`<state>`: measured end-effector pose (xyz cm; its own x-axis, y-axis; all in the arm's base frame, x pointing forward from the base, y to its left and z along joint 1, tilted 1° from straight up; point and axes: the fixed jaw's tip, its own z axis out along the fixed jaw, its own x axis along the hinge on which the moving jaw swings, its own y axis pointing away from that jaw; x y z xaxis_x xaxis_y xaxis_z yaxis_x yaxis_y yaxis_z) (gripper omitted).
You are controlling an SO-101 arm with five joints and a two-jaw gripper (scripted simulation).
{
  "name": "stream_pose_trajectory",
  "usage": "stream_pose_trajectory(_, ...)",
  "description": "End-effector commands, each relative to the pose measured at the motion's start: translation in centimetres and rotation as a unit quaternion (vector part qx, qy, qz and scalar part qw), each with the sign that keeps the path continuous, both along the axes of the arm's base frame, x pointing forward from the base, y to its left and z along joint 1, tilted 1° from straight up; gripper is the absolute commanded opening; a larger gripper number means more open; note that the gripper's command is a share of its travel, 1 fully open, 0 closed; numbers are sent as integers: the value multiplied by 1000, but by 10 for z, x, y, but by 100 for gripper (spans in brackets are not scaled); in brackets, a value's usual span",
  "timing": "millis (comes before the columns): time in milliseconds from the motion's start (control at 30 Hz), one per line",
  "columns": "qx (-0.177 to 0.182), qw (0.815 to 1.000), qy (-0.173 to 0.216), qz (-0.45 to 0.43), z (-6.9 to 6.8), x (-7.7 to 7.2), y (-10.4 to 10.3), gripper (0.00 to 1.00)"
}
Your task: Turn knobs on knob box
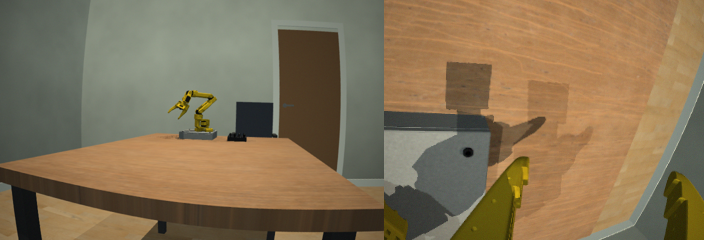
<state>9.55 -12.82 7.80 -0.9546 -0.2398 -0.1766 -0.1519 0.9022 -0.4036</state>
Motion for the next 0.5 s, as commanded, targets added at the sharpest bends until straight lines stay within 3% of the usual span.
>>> stream_pose_trajectory(0, 11, 1000, 1, 12, -4, 4, 7, 40)
stream_pose_trajectory(233, 17, 999, -5, 37, -3, 14, 17, 40)
stream_pose_trajectory(467, 31, 995, -18, 92, -3, 34, 40, 40)
